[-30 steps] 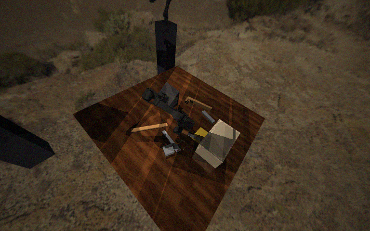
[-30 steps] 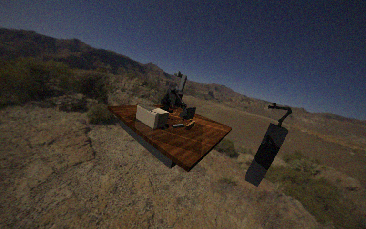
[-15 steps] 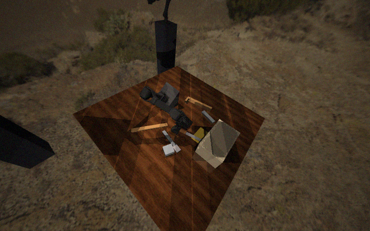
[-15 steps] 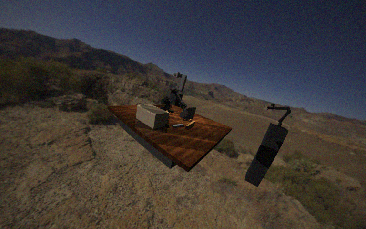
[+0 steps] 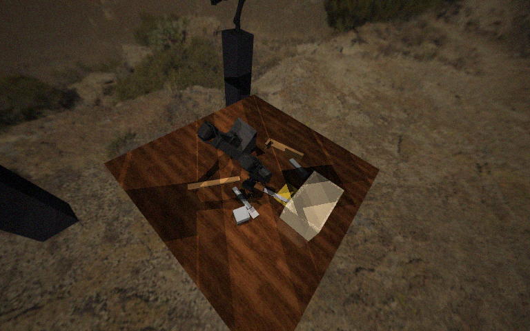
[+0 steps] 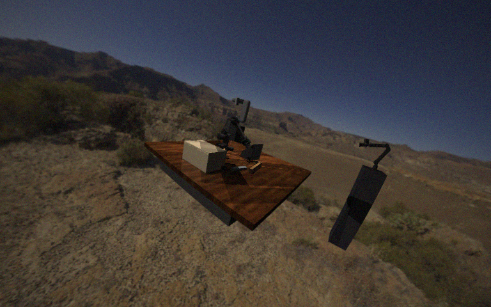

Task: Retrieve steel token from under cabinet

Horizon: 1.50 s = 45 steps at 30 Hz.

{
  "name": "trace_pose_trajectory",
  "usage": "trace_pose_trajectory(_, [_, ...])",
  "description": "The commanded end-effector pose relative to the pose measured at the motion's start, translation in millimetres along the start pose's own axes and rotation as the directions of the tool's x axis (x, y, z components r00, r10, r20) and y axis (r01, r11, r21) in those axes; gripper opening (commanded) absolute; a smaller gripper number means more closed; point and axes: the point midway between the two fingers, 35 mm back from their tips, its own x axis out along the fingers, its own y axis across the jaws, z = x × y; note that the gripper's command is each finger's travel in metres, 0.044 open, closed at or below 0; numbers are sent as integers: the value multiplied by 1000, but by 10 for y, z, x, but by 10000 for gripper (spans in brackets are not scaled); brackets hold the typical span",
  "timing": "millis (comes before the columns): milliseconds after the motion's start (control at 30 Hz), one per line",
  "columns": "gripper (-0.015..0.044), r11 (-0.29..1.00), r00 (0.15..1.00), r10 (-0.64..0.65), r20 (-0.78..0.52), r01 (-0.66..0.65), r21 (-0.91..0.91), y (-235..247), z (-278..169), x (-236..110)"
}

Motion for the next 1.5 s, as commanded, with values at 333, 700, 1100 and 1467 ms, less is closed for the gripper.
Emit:
trace_pose_trajectory(333, [0, 1000, 1000, 0, -7, 0, -6, -5, -211, 8])
trace_pose_trajectory(700, [0, 1000, 1000, 0, -7, 0, -6, -17, -339, 9])
trace_pose_trajectory(1100, [0, 1000, 1000, 0, -2, 0, 10, -34, -348, -2])
trace_pose_trajectory(1467, [0, 996, 1000, 0, -3, 1, 92, -35, -358, -9])
